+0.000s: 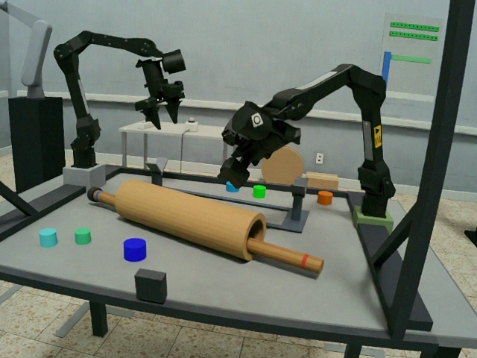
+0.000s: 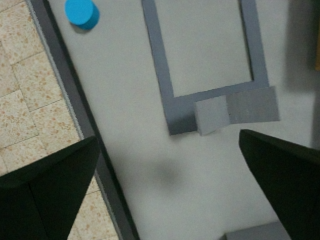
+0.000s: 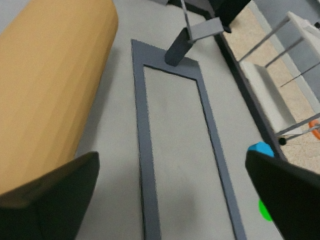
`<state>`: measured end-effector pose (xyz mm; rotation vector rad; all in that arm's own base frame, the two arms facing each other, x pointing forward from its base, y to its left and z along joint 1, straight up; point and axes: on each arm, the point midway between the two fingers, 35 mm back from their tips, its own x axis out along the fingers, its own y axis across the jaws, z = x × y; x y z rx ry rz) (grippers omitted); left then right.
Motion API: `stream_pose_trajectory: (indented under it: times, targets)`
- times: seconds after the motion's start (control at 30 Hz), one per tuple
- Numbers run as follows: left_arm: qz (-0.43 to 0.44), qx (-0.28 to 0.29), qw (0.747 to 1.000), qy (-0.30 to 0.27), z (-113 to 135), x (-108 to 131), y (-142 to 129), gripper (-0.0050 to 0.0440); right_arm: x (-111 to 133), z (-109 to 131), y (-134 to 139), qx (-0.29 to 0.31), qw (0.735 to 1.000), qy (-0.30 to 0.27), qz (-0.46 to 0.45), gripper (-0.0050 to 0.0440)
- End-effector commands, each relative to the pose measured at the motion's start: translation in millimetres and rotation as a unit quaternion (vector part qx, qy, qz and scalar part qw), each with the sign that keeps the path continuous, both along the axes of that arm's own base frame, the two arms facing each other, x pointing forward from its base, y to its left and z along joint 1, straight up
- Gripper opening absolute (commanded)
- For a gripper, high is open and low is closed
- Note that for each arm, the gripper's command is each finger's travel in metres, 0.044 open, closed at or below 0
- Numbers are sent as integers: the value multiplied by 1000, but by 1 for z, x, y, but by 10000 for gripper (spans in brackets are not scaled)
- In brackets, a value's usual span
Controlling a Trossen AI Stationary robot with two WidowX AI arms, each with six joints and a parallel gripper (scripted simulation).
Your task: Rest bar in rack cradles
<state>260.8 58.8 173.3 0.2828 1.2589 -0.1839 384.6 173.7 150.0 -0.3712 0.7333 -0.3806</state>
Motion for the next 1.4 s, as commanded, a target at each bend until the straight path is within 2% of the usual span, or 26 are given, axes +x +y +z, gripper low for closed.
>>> stream_pose_trajectory:
  times: [0.0,0.07,0.17,0.23,0.53,0.6,0.63,0.7,0.83,0.93,1.3,1.37]
  targets:
    - [-2,-6,1000,4,-10,4,-18,400,-8,10,23,38,999,-2,2,400]
    - [-3,-10,1000,9,-17,4,-30,400,-17,11,35,58,998,3,3,400]
    - [-1,-10,1000,2,-16,6,-33,400,-18,10,33,57,998,5,-3,400]
    - [-3,-14,1000,10,-24,5,-43,400,-25,11,43,72,997,11,-3,400]
    - [-8,-28,999,32,-63,-8,-109,400,-87,19,99,159,985,57,-25,400]
    - [-9,-30,999,36,-71,-13,-122,400,-95,-19,94,141,986,86,-39,400]
    - [-8,-30,999,34,-72,-14,-127,400,-94,-12,105,172,981,78,-34,400]
    - [-8,-30,999,34,-72,-14,-127,400,-94,-12,105,172,981,78,-34,400]
    - [-10,-31,999,42,-81,-22,-138,400,-102,-5,118,211,974,77,-32,400]
    - [-12,-33,998,44,-85,-26,-146,400,-110,-22,119,204,974,92,-39,400]
    - [-17,-38,998,45,-91,-35,-161,400,-120,-31,126,222,968,106,-48,400]
    - [-17,-36,998,53,-98,-42,-165,400,-125,-36,129,228,966,111,-52,400]
